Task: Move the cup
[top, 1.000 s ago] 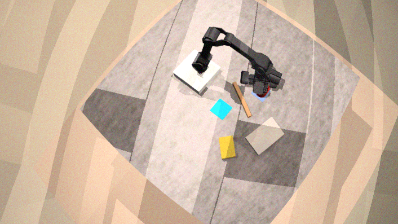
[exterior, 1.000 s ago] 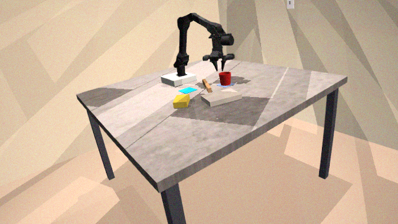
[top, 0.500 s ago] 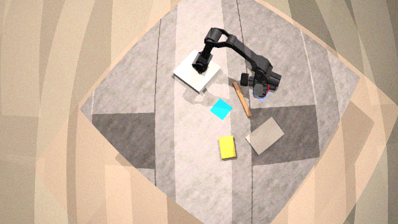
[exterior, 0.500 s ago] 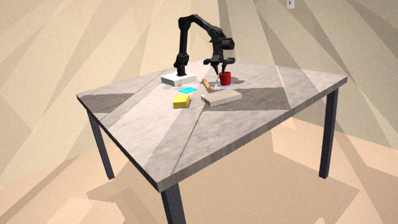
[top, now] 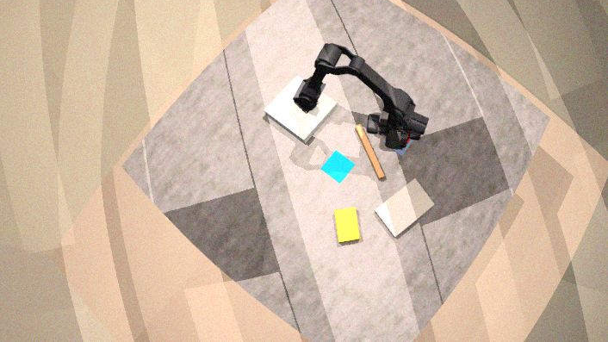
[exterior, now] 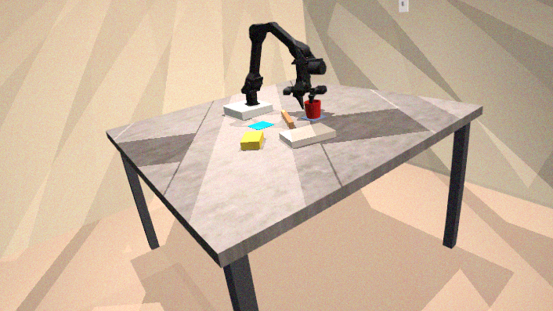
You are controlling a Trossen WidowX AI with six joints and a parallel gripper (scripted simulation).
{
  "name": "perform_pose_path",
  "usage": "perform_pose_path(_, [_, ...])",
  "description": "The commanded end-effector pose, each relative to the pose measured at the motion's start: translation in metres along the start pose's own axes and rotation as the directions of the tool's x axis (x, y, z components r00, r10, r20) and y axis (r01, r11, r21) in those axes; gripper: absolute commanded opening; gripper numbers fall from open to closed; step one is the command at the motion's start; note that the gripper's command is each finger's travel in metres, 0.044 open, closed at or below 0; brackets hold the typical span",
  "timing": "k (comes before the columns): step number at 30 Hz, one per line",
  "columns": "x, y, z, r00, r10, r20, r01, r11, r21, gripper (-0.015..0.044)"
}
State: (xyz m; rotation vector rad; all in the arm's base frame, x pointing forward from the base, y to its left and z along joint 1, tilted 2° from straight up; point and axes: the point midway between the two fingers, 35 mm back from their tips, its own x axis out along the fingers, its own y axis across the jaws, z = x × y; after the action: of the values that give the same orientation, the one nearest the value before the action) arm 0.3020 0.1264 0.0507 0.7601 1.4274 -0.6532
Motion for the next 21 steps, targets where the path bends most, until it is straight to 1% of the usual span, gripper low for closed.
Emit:
perform_pose_path(1, [0.0059,-0.0024,-0.0009,1.0,-0.011,-0.004,0.011,1.0,0.003,0.0148])
perform_pose_path(7, [0.0059,-0.0023,-0.0009,1.0,-0.011,-0.004,0.011,1.0,0.003,0.0148])
perform_pose_path(10, [0.0041,-0.0013,-0.0004,1.0,-0.007,-0.002,0.007,1.0,0.0,0.0069])
perform_pose_path(21, [0.0041,-0.0013,-0.0004,1.0,-0.007,-0.002,0.007,1.0,0.0,0.0])
